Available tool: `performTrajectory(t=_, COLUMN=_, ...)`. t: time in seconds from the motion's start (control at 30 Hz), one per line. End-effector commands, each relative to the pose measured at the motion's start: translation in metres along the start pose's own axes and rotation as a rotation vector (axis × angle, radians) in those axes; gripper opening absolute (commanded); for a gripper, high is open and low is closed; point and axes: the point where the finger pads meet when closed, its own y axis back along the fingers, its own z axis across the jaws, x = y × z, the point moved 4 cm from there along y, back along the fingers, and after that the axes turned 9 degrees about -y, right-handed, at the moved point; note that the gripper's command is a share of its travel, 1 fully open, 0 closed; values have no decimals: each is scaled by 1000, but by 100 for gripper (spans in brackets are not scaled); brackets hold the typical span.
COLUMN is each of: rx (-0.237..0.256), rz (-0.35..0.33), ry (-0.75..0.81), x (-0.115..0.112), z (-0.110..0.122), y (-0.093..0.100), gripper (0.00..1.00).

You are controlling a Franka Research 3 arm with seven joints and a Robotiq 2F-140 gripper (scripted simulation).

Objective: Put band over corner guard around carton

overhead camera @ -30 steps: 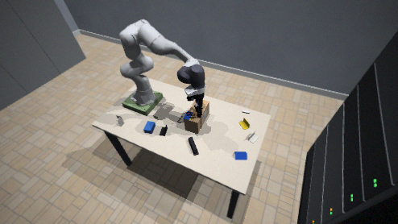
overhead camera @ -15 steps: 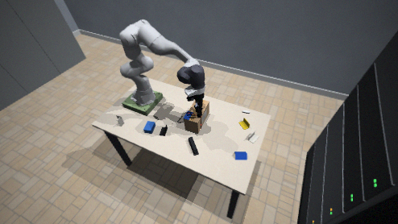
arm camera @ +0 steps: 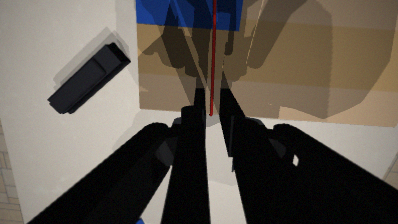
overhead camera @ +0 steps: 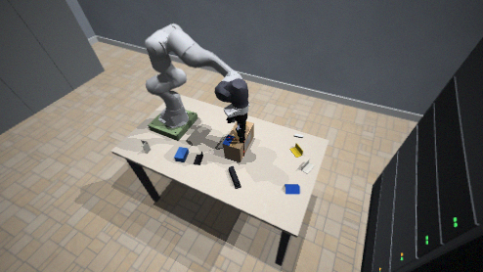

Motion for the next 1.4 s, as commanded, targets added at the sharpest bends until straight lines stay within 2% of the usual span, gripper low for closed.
performTrajectory(t=0.0, rx=3, rz=-2, ry=0, x=0, z=0, y=-1, gripper=18)
performTrajectory(t=1.27, rx=3, rz=-2, ry=0, x=0, z=0, y=-1, gripper=18)
performTrajectory(t=1.3, rx=3, rz=-2, ry=0, x=0, z=0, y=-1, gripper=10)
performTrajectory(t=1.37, rx=3, rz=-2, ry=0, x=0, z=0, y=-1, gripper=10)
